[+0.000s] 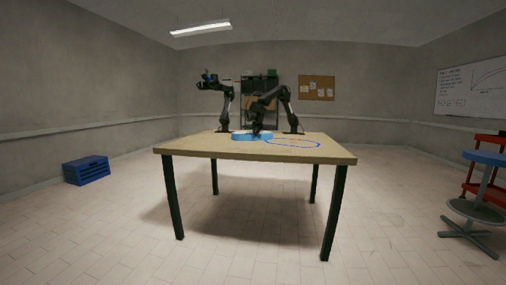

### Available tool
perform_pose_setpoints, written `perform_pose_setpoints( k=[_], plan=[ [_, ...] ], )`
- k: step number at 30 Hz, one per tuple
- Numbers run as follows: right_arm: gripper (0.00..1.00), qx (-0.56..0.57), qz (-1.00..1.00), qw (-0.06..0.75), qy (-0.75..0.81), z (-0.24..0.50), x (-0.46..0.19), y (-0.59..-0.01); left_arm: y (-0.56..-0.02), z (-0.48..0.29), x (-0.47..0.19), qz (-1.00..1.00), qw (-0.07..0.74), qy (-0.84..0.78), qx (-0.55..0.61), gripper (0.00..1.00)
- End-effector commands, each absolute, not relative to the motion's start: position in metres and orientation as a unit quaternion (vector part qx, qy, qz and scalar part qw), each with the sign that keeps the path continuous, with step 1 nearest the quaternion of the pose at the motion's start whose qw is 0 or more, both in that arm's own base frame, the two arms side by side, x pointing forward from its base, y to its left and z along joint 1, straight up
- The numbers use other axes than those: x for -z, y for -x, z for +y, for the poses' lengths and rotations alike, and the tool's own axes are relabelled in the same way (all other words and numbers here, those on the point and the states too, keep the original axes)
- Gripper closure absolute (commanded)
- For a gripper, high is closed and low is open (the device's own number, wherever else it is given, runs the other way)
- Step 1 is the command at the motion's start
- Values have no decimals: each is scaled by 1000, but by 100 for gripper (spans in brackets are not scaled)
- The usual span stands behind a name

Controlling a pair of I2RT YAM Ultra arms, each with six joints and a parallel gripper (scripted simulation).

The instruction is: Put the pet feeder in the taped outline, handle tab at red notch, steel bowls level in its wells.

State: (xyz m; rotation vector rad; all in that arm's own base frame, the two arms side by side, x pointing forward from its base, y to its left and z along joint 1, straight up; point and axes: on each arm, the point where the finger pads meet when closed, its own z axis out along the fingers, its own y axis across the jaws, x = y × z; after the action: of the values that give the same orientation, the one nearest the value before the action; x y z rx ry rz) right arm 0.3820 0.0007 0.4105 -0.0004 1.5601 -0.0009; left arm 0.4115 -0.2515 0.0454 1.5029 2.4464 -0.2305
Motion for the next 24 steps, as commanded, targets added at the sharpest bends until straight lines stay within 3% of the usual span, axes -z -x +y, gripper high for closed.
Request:
perform_pose_setpoints(
  k=[1,24],
  plan=[
    [0,0,667,745,7,4,-449,-371,-424,-261,-73,831,172,-523,78,77],
    [0,0,667,745,7,4,-449,-371,-424,-261,-72,832,172,-523,77,81]
  ],
)
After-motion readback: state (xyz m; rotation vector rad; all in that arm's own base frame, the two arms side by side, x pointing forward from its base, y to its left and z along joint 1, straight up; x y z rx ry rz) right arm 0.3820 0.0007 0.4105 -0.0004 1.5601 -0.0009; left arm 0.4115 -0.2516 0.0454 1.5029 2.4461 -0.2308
